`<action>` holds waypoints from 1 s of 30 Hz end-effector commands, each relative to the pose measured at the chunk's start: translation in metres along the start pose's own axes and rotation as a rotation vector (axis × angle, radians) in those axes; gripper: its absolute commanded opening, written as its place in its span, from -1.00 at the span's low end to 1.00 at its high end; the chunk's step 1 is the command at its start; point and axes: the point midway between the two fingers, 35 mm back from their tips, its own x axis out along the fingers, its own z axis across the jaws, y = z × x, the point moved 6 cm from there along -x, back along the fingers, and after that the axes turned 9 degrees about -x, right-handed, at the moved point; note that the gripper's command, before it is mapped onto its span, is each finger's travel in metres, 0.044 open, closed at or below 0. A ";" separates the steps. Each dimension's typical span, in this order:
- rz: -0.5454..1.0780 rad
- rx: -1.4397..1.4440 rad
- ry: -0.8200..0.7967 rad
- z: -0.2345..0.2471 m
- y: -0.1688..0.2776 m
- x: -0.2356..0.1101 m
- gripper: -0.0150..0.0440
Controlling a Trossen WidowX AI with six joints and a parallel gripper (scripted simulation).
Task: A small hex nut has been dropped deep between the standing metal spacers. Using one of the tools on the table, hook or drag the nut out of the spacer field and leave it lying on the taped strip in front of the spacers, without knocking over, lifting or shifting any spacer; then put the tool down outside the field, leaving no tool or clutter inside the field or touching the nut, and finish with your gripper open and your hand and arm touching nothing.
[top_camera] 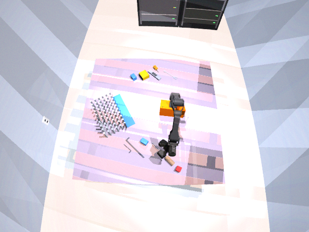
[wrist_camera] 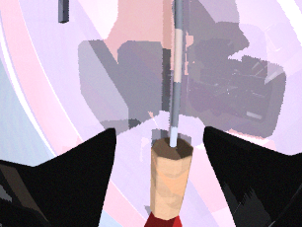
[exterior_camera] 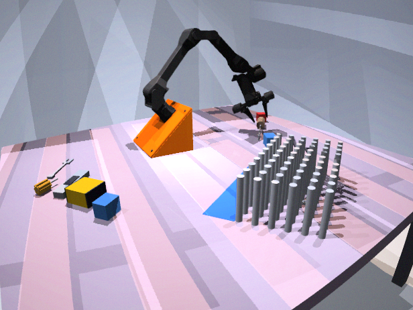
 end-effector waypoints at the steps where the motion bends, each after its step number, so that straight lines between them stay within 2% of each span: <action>1: -0.005 -0.005 0.001 -0.005 0.000 0.009 0.46; 16: -0.006 -0.005 0.001 -0.015 0.000 0.028 0.46; 26: -0.006 -0.005 0.001 -0.015 0.000 0.028 -0.43; 27: -0.006 -0.005 0.001 -0.015 0.000 0.028 -0.49; 30: -0.006 -0.005 0.001 -0.015 0.000 0.028 -0.49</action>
